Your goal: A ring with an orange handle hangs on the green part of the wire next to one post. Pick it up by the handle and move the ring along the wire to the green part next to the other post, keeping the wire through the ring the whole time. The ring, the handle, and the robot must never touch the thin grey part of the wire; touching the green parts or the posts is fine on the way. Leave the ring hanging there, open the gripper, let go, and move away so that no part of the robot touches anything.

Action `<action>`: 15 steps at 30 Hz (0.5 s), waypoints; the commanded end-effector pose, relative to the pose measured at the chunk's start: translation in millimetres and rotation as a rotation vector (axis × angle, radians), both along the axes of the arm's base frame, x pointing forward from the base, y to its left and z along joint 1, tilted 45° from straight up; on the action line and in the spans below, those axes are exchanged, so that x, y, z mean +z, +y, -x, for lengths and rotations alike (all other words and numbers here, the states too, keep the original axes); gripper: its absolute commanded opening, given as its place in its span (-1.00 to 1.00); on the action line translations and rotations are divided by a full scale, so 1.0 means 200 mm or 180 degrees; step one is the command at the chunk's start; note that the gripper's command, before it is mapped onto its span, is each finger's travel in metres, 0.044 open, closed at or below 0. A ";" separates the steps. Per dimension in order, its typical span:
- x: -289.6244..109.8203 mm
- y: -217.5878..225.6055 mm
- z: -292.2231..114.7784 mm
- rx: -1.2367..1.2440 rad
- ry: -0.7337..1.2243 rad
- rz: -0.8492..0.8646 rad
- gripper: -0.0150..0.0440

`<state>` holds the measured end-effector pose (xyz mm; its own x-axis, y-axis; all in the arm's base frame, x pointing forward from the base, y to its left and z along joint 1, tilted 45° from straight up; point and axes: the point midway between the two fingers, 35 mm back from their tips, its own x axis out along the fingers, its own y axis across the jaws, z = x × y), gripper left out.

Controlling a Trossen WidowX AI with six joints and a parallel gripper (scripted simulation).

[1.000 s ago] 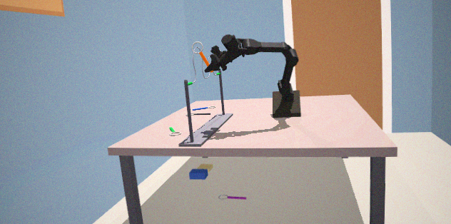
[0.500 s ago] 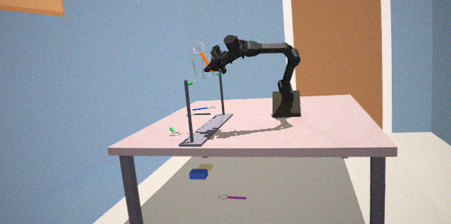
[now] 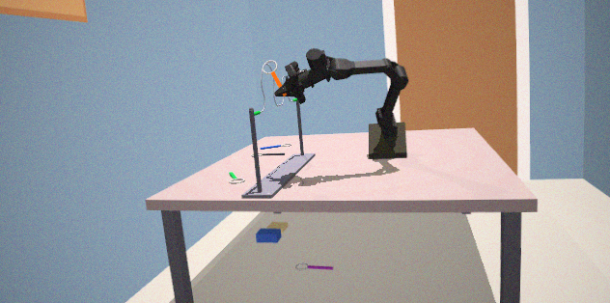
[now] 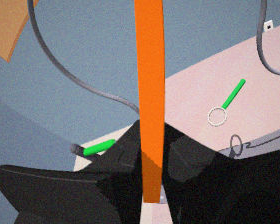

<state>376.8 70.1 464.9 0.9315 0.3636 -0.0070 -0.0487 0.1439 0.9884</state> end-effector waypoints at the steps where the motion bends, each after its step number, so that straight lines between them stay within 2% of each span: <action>1: 0.01 0.00 0.01 0.0005 -0.0046 -0.0220 -1.00; 15: 0.05 0.00 0.01 -0.0005 -0.0154 -0.0846 -1.00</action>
